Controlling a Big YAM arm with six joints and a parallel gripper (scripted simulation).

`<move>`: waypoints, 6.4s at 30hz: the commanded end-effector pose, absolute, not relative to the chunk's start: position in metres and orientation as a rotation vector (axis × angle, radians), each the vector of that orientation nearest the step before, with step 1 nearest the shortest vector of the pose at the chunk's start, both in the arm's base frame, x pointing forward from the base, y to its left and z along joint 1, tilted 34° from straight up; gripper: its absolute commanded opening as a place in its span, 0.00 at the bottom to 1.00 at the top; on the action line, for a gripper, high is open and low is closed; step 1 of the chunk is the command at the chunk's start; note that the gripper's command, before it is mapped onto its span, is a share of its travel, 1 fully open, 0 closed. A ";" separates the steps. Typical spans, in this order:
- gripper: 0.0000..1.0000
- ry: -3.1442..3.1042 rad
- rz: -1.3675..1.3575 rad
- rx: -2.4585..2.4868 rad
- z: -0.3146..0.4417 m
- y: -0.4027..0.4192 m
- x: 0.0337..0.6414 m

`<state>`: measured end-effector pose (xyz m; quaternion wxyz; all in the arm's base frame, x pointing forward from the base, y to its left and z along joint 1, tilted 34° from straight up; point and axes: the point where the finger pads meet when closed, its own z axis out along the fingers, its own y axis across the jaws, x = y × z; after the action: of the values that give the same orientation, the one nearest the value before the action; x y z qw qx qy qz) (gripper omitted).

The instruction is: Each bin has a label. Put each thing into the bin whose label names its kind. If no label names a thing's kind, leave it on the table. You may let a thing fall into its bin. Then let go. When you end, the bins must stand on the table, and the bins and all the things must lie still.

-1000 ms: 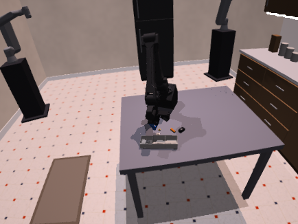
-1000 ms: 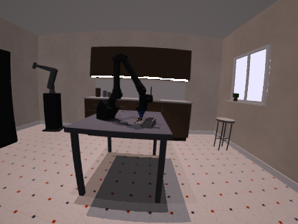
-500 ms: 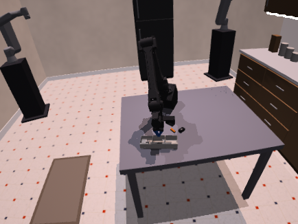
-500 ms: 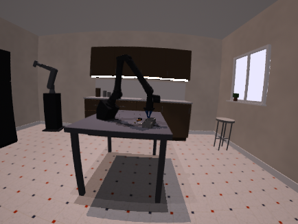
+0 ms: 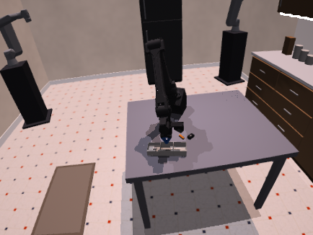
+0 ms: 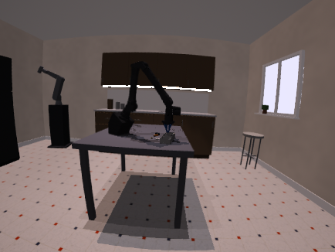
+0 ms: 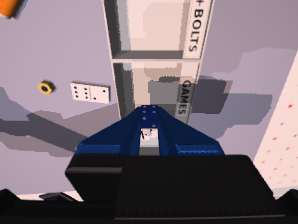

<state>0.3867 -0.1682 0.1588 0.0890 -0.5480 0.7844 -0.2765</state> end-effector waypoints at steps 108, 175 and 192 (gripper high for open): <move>0.30 2.327 -0.824 -1.626 0.165 -0.166 0.387; 0.39 2.510 -0.314 0.558 0.136 -0.167 0.330; 0.39 2.460 -0.308 0.636 0.130 -0.160 0.321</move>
<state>0.3172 -0.1597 0.1194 0.2648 0.2319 0.9291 -0.1138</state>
